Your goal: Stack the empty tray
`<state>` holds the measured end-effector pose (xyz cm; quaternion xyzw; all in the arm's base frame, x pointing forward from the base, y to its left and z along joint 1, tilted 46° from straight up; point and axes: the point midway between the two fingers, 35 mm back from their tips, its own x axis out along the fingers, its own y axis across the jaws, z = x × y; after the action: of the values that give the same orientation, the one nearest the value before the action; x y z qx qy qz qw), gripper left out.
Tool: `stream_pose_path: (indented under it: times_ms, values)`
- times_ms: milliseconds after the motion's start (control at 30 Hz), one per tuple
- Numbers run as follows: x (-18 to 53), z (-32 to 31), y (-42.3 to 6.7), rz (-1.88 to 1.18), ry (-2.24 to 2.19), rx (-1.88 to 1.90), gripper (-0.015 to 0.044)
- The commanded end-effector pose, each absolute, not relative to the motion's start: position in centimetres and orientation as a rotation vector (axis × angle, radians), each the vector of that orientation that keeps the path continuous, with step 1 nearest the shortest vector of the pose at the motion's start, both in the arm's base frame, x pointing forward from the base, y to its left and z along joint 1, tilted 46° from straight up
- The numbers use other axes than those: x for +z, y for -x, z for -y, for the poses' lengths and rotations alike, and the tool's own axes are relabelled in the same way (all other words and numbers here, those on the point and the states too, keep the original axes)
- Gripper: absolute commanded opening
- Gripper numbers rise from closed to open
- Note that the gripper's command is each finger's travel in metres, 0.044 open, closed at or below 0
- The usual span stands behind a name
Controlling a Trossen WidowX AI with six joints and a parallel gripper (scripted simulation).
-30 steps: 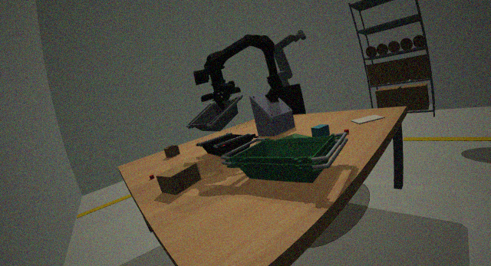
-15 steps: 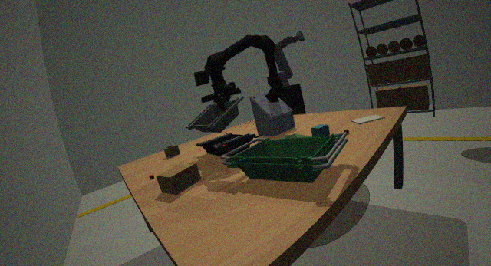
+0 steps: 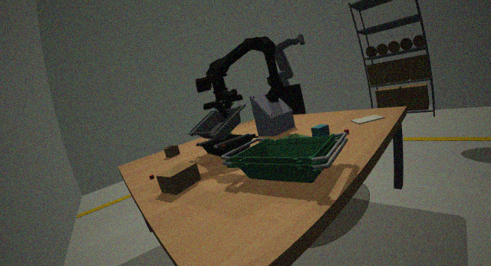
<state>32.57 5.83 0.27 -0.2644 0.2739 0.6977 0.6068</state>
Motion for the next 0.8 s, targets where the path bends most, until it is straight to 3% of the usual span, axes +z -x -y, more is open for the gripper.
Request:
stream_pose_path:
  times_ms: [0,767]
  values:
    - [-0.1,-6.1,-32.7,-0.628,0.605,1.590,0.0000]
    - [-1.4,-7.5,-31.2,-0.626,0.603,1.591,0.0000]
